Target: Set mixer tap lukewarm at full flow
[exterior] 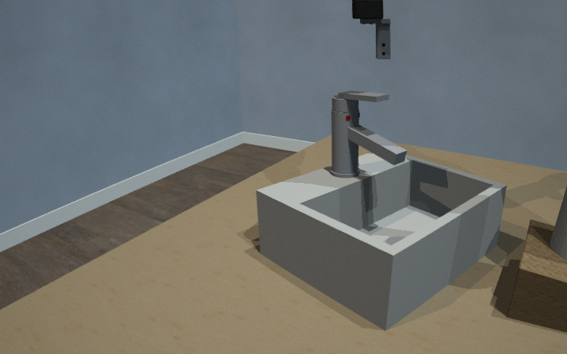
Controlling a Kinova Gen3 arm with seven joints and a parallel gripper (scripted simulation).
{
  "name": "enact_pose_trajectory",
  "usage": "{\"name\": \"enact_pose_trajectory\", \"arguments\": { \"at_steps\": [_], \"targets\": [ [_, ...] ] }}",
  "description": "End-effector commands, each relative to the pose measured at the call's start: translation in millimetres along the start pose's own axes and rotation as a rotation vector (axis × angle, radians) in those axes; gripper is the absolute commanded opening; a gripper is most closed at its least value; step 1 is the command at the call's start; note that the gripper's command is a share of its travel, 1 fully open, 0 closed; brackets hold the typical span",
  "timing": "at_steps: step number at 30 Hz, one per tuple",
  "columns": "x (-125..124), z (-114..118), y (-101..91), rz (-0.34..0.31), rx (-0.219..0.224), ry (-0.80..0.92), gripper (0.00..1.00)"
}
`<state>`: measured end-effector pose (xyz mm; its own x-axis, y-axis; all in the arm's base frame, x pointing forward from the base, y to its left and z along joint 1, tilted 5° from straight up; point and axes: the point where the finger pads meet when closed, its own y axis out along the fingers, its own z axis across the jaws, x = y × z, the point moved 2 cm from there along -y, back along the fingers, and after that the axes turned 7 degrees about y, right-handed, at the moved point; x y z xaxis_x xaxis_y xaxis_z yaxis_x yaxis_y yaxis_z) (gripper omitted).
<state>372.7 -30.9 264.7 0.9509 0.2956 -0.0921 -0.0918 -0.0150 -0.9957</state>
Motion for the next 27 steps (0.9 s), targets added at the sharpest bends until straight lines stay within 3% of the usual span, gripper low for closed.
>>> {"name": "enact_pose_trajectory", "arguments": {
  "at_steps": [1, 12, 27],
  "targets": [
    [2, 2, -1.1, -0.001, -0.003, 0.059, 0.0],
    [7, 7, -3.6, -0.005, -0.007, 0.373, 0.0],
    [13, 10, -5.9, -0.009, -0.009, 0.627, 0.0]
  ]
}}
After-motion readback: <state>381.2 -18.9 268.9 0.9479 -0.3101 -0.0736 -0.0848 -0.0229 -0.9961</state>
